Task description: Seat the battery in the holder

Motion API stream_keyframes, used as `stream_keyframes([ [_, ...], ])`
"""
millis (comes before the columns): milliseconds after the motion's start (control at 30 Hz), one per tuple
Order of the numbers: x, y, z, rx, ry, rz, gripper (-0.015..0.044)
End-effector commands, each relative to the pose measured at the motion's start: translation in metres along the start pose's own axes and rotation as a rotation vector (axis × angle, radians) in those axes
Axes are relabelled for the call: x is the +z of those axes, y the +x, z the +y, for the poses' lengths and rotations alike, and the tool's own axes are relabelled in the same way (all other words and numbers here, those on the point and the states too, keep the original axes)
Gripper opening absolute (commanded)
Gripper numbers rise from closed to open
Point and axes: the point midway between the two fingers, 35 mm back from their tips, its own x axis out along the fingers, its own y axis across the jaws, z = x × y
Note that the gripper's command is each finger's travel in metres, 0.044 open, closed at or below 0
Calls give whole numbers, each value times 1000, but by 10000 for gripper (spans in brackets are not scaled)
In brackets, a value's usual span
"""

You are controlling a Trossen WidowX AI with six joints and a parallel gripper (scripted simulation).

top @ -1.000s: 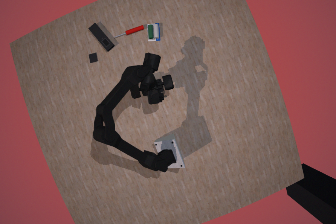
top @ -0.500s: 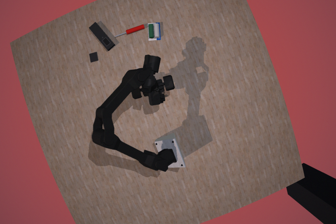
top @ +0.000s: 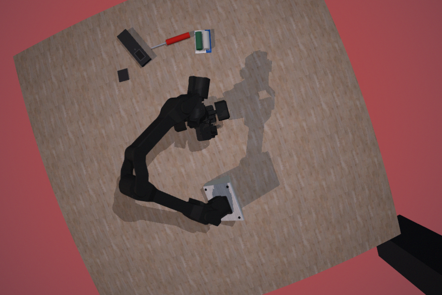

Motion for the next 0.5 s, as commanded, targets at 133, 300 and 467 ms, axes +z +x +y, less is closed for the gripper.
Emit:
stream_keyframes([
  [133,-1,1,-2,-3,-8,45,78],
  [300,0,1,-2,-1,-8,66,78],
  [467,0,2,-3,3,-9,86,78],
])
